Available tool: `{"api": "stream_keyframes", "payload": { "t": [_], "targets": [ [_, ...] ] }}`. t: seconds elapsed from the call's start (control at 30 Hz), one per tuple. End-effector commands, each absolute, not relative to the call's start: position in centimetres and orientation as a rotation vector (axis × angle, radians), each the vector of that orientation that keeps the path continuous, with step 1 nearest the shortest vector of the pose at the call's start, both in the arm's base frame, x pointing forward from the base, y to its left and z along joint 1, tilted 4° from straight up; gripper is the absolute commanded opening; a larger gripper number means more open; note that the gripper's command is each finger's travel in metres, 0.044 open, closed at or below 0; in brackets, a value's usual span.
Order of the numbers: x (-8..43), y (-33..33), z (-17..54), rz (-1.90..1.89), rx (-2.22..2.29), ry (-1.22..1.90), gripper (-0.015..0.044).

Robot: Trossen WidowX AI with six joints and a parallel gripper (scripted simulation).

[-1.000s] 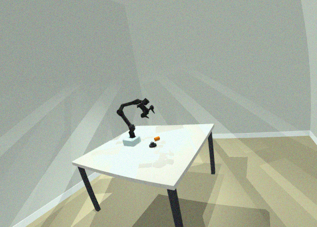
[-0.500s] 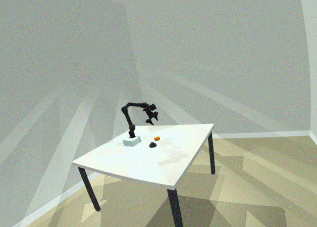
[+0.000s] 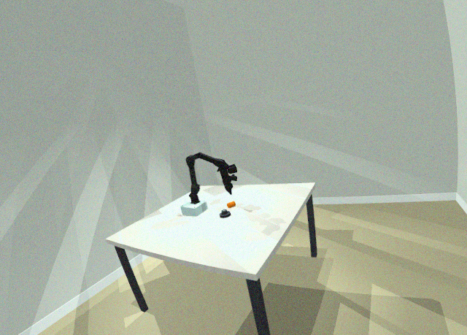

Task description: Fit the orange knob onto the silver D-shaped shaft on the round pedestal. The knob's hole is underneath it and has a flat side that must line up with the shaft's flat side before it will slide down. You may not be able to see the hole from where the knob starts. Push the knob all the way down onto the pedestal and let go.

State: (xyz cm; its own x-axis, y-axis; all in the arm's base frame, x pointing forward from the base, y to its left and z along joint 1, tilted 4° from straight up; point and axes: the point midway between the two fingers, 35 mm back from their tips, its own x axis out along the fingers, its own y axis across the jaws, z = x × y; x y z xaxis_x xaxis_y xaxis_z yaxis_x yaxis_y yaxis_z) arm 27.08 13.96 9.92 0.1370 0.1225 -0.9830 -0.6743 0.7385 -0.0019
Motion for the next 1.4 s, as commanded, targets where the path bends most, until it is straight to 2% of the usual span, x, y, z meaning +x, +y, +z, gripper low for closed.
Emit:
{"api": "stream_keyframes", "payload": {
  "t": [0.0, 1.37],
  "targets": [
    [27.3, 12.5, 6.4, 0.813, -0.853, 1.312, 0.044],
    [27.7, 12.9, 0.1, 0.813, -0.852, 1.313, 0.044]
  ]
}}
